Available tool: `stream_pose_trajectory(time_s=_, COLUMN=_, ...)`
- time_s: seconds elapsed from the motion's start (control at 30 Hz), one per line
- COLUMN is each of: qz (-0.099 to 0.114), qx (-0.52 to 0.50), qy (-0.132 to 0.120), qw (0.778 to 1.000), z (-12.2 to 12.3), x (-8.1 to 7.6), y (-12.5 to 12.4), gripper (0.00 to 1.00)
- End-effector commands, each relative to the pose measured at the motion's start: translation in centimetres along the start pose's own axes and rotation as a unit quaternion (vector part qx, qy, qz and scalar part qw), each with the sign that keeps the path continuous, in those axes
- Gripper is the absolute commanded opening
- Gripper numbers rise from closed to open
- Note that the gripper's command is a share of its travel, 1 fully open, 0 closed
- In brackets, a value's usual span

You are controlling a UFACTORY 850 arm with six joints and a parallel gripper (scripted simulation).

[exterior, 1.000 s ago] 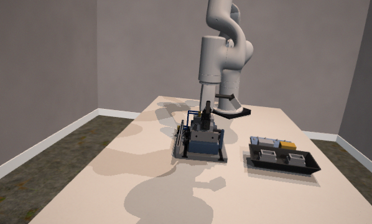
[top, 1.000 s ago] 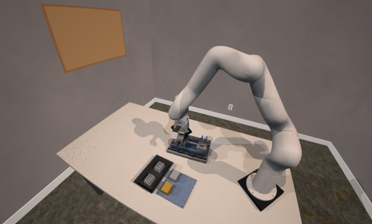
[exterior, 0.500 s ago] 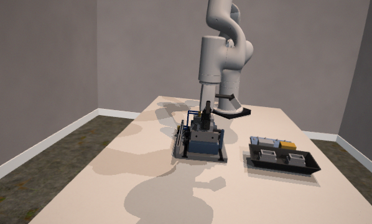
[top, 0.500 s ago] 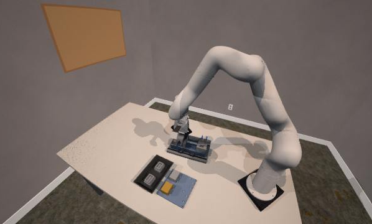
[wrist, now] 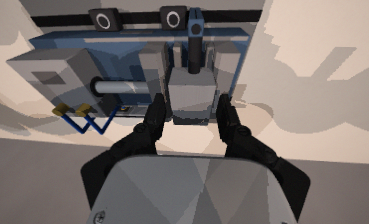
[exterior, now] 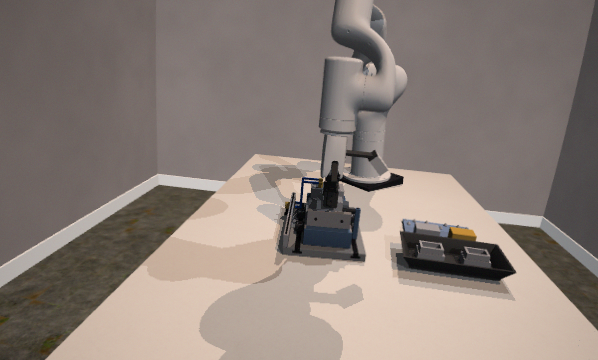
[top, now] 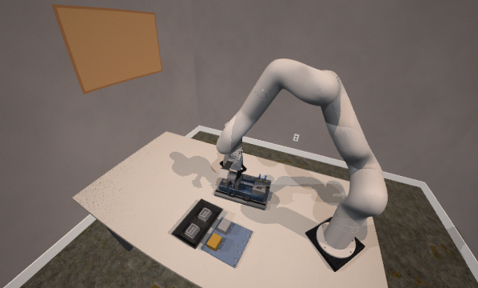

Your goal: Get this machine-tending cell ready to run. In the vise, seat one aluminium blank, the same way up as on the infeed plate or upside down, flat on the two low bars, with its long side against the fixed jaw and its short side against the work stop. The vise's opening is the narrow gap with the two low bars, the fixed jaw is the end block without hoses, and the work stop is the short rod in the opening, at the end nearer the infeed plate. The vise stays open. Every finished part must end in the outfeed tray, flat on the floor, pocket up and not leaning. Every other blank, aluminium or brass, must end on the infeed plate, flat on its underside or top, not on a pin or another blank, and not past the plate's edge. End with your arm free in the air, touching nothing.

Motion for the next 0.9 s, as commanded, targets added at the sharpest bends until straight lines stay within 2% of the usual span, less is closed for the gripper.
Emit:
stream_pose_trajectory(time_s=0.0, qz=0.001, qx=0.0, qy=0.0, qw=1.0, z=0.0, x=-0.7, y=0.1, gripper=0.69)
stream_pose_trajectory(time_s=0.17, qz=0.001, qx=0.0, qy=0.0, qw=1.0, z=0.0, x=-1.9, y=0.1, gripper=0.69)
stream_pose_trajectory(time_s=0.23, qz=0.001, qx=0.0, qy=0.0, qw=1.0, z=0.0, x=-1.9, y=0.1, gripper=0.69)
stream_pose_trajectory(time_s=0.73, qz=0.001, qx=0.0, qy=0.0, qw=1.0, z=0.0, x=-6.4, y=0.1, gripper=0.69)
stream_pose_trajectory(time_s=0.87, qz=0.001, qx=0.0, qy=0.0, qw=1.0, z=0.0, x=-6.8, y=0.1, gripper=0.69)
Point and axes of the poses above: the point where the finger pads meet when closed, its own x axis out along the fingers, its own y axis across the jaws, z = x × y, the point moved 9 cm from there along -x, back along the fingers, and after that the axes turned 4 degrees about x, right-handed, at the moved point
